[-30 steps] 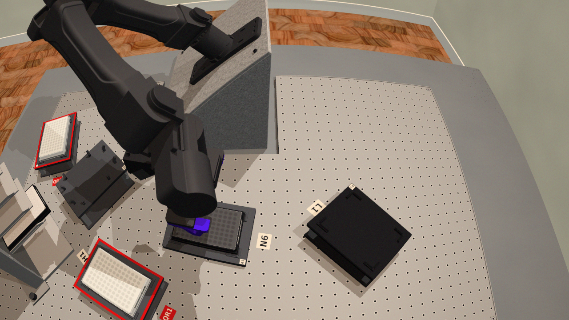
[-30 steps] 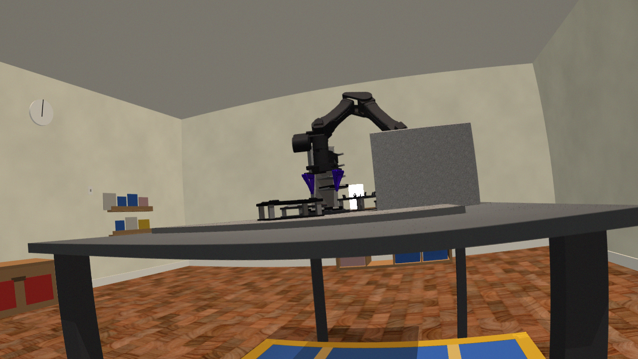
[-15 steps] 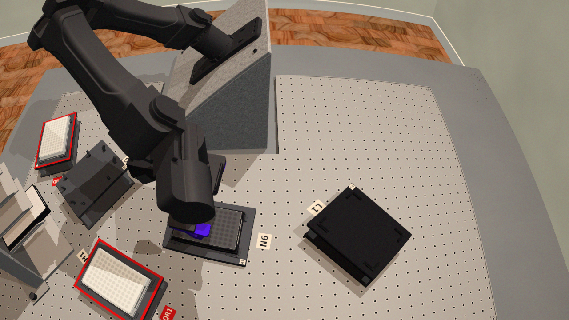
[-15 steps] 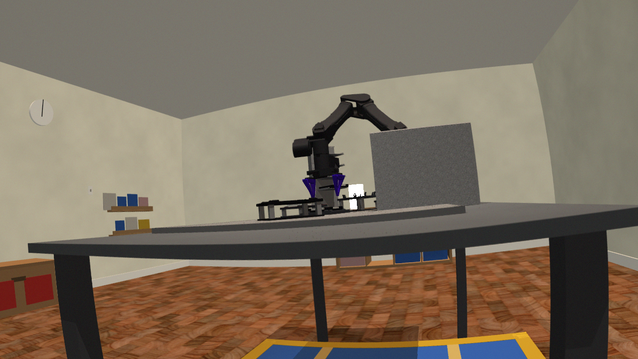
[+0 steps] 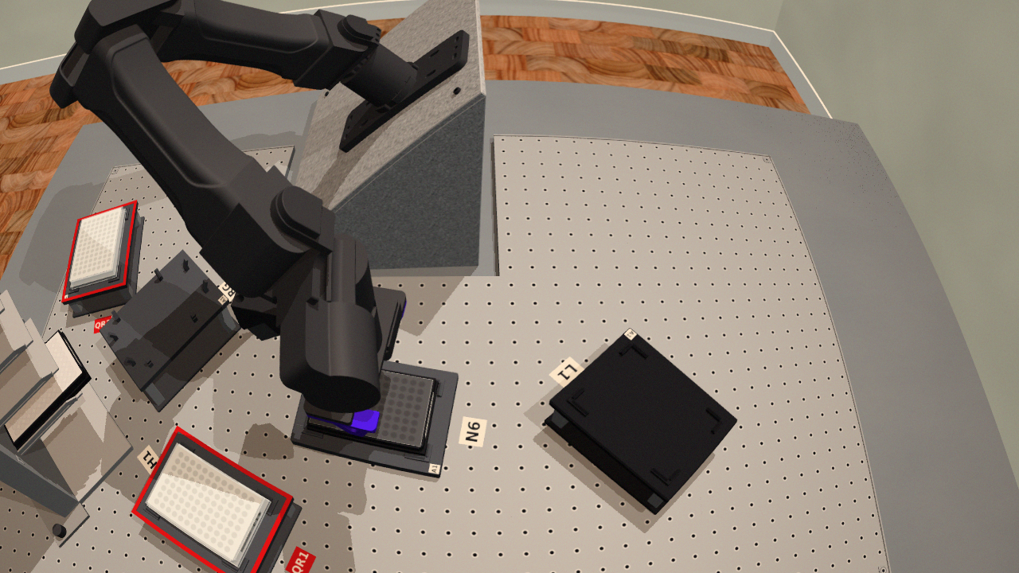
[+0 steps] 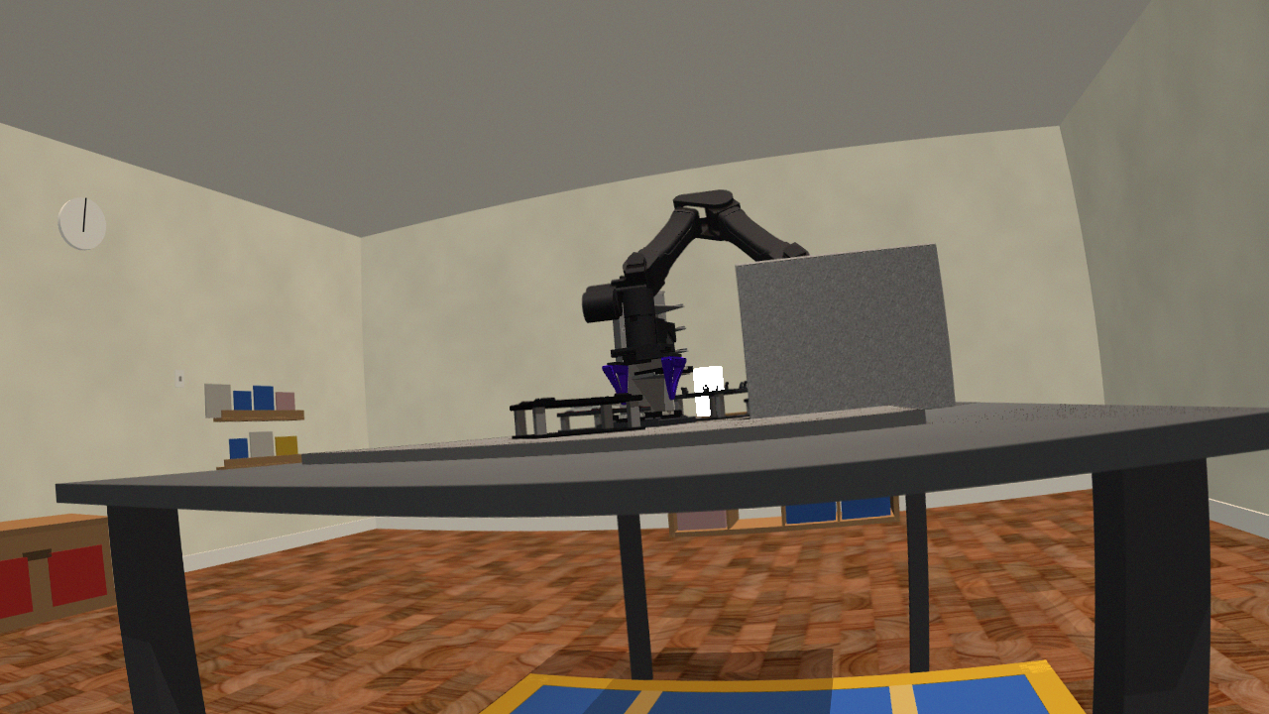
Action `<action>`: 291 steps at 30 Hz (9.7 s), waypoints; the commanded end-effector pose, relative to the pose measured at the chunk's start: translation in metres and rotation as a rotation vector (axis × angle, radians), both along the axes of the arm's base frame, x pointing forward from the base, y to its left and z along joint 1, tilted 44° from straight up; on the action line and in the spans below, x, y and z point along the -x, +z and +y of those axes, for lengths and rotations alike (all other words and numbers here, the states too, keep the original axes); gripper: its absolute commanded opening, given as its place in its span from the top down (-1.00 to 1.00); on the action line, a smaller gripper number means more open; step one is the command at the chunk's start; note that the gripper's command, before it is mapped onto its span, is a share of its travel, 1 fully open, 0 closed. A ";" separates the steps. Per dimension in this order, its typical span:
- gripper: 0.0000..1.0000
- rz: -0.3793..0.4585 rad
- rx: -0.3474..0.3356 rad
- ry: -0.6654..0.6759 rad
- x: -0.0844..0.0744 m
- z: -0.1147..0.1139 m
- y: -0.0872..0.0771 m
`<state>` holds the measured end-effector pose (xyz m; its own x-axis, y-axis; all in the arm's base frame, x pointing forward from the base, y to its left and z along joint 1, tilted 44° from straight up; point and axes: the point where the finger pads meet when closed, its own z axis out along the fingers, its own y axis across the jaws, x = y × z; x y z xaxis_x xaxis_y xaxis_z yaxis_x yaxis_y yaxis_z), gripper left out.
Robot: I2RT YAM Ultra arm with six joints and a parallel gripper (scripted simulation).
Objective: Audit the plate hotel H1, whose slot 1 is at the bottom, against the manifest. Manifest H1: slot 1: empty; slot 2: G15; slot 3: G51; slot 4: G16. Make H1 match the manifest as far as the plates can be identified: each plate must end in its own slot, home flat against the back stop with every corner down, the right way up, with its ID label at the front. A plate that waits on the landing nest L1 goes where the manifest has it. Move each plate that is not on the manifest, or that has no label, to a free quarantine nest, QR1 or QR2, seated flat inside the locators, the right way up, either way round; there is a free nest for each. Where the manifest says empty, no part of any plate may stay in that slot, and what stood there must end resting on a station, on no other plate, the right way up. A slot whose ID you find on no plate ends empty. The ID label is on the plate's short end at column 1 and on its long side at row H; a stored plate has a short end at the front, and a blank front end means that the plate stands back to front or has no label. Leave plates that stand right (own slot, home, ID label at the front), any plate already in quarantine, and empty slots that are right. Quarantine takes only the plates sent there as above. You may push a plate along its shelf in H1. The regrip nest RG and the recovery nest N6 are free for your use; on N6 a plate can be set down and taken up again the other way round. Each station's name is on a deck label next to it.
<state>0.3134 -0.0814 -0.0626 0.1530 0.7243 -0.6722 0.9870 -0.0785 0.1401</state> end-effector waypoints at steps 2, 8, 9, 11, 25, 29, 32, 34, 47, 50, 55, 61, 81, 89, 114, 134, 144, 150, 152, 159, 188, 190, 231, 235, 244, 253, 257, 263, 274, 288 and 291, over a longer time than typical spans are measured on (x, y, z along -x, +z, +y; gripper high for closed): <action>-1.00 -0.009 0.004 0.017 -0.005 0.000 -0.001; -1.00 -0.009 0.004 0.017 -0.005 -0.006 -0.007; -1.00 -0.009 0.004 0.017 -0.005 -0.007 -0.008; -1.00 -0.009 0.004 0.017 -0.005 -0.008 -0.009; -1.00 -0.009 0.004 0.017 -0.006 -0.019 -0.021; -1.00 -0.009 0.004 0.017 -0.006 -0.019 -0.021; -0.72 -0.009 0.004 0.017 -0.006 -0.019 -0.021; -0.72 -0.009 0.004 0.017 -0.006 -0.019 -0.021; -0.72 -0.009 0.004 0.017 -0.006 -0.019 -0.021; -0.72 -0.009 0.004 0.017 -0.006 -0.019 -0.021; -0.72 -0.009 0.004 0.017 -0.006 -0.016 -0.018; -0.72 -0.009 0.004 0.017 -0.006 -0.012 -0.014; -0.72 -0.009 0.004 0.017 -0.005 -0.001 -0.002; -0.72 -0.009 0.003 0.017 -0.004 0.004 0.004; -0.72 -0.009 0.003 0.017 -0.003 0.019 0.019; -0.72 -0.009 0.003 0.017 -0.001 0.036 0.037; -0.72 -0.009 0.002 0.017 0.000 0.054 0.056; -0.72 -0.006 0.002 0.019 0.001 0.061 0.064; -0.72 0.003 0.003 0.030 0.001 0.065 0.068; -0.72 0.037 0.005 0.065 0.002 0.077 0.081; -0.72 -0.002 0.004 0.012 0.008 0.122 0.128; -0.72 -0.002 0.004 0.012 0.008 0.125 0.132; -0.72 0.151 0.015 0.186 0.004 0.103 0.175; -0.72 0.172 0.017 0.208 0.003 0.098 0.179; -0.72 0.264 0.025 0.305 0.005 0.076 0.200; -0.72 0.344 0.032 0.389 0.007 0.059 0.216; -0.72 0.354 0.033 0.399 0.008 0.049 0.225; -0.72 0.400 0.037 0.447 0.013 0.035 0.238; -0.72 0.503 0.046 0.555 0.022 0.013 0.257; -0.72 0.599 0.054 0.657 0.037 -0.014 0.282; -0.72 0.648 0.058 0.707 0.042 -0.021 0.288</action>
